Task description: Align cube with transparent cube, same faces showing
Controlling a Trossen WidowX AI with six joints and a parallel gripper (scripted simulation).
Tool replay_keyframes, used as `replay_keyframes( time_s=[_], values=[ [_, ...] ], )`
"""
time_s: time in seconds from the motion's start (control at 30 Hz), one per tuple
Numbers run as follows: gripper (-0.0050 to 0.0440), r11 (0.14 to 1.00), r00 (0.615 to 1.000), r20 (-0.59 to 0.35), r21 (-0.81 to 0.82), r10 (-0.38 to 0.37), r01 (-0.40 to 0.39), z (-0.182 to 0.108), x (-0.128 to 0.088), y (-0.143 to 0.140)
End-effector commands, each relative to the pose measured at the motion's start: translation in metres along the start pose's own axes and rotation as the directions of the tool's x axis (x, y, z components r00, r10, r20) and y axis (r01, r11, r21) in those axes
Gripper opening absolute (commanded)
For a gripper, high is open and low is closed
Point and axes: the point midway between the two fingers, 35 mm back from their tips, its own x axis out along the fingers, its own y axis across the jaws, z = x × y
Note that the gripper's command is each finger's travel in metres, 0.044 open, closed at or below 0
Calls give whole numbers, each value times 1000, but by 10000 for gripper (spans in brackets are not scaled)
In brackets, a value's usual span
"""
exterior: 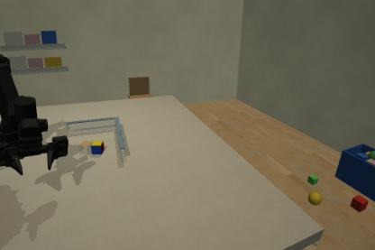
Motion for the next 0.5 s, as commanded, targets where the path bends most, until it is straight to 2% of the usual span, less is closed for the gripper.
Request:
replay_keyframes(
  time_s=[0.0,0.13,0.2,0.23,0.27,0.47],
  values=[
    [280,987,992,-66,133,103,-94,7,8,35],
    [280,961,970,-157,235,185,-145,2,9,66],
    [280,961,970,-157,235,185,-145,2,9,66],
    [280,959,951,-234,246,201,-142,-11,6,73],
    [280,932,941,-230,323,248,-167,-1,6,92],
    [280,881,863,-377,451,335,-145,-10,-9,133]
  ],
)
